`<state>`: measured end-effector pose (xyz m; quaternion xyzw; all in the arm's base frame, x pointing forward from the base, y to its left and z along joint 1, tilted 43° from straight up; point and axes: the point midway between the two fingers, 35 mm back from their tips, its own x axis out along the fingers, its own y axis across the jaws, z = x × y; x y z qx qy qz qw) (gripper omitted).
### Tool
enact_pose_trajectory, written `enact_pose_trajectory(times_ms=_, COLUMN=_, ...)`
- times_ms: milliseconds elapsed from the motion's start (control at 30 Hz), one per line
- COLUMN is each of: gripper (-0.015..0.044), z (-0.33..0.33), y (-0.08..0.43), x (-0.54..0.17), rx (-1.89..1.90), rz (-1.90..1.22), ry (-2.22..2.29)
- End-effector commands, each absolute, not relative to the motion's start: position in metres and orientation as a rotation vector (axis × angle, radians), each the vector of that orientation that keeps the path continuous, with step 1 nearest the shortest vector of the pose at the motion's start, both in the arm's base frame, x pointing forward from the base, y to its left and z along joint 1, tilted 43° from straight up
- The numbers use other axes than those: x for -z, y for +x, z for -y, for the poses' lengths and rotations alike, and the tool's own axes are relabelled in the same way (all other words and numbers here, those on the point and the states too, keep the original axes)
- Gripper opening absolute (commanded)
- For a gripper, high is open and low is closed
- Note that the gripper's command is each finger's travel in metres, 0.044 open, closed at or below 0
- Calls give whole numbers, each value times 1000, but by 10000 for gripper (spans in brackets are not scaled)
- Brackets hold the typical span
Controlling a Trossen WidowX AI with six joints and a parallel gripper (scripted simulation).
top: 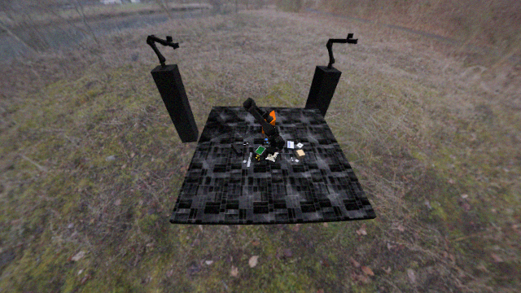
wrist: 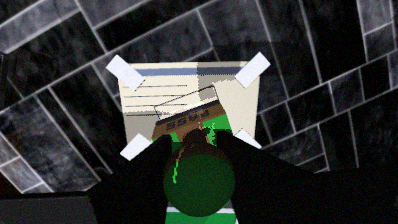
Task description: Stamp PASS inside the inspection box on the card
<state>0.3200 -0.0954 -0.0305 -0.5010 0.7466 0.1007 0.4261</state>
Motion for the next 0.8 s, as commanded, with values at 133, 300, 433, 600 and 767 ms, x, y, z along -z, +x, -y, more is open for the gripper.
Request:
enact_pose_trajectory(times_ms=133, gripper=0, z=100, y=319, x=35, rx=-254, rz=-1866, ry=-1259)
enact_pose_trajectory(times_ms=300, gripper=0, z=102, y=318, x=37, rx=-254, rz=-1866, ry=-1259)
enact_pose_trajectory(times_ms=433, gripper=0, z=104, y=318, x=39, rx=-254, rz=-1866, ry=-1259)
enact_pose_trajectory(times_ms=600, gripper=0, z=106, y=317, x=41, rx=-254, rz=-1866, ry=-1259)
enact_pose_trajectory(times_ms=767, gripper=0, z=108, y=316, x=43, rx=-254, rz=-1866, ry=-1259)
